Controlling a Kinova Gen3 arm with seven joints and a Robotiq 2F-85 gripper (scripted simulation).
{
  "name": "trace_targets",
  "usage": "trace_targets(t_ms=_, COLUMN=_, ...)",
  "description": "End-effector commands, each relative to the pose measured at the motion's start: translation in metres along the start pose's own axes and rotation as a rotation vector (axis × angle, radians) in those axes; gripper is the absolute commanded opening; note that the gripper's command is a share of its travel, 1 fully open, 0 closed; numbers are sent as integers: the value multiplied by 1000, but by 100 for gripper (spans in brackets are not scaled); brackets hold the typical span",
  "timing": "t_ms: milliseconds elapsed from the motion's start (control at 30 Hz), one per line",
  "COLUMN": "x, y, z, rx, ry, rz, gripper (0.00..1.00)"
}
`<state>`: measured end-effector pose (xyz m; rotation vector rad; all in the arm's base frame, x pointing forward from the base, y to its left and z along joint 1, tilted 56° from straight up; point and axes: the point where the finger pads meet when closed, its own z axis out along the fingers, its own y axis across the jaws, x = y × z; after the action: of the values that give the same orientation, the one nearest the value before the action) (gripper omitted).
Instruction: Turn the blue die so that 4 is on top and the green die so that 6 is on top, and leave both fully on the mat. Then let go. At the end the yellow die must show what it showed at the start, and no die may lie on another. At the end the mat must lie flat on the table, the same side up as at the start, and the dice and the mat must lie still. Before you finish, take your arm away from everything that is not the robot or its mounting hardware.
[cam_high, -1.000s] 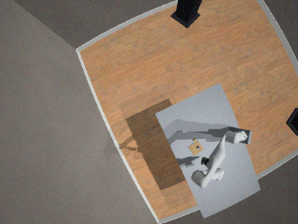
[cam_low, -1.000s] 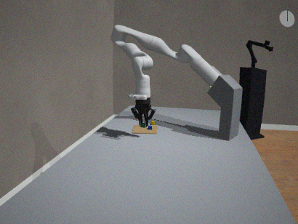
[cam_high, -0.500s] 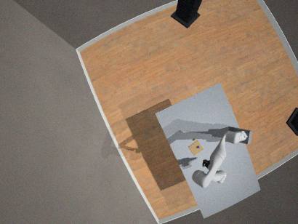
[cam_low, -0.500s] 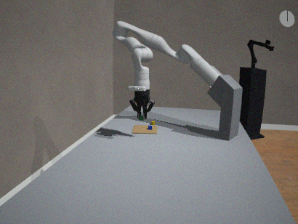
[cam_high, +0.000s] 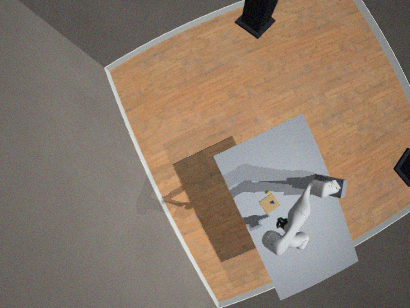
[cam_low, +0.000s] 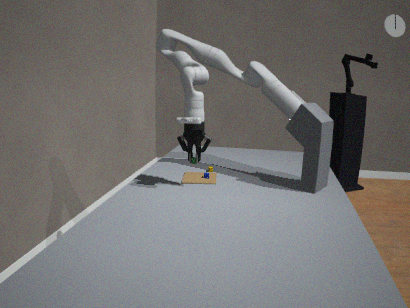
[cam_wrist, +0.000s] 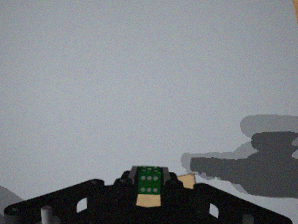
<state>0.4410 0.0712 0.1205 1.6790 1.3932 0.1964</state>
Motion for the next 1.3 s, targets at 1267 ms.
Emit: trace_targets(t_ms=1267, x=-107, y=41, z=13, rx=-3, ry=-5, rz=-131, gripper=15)
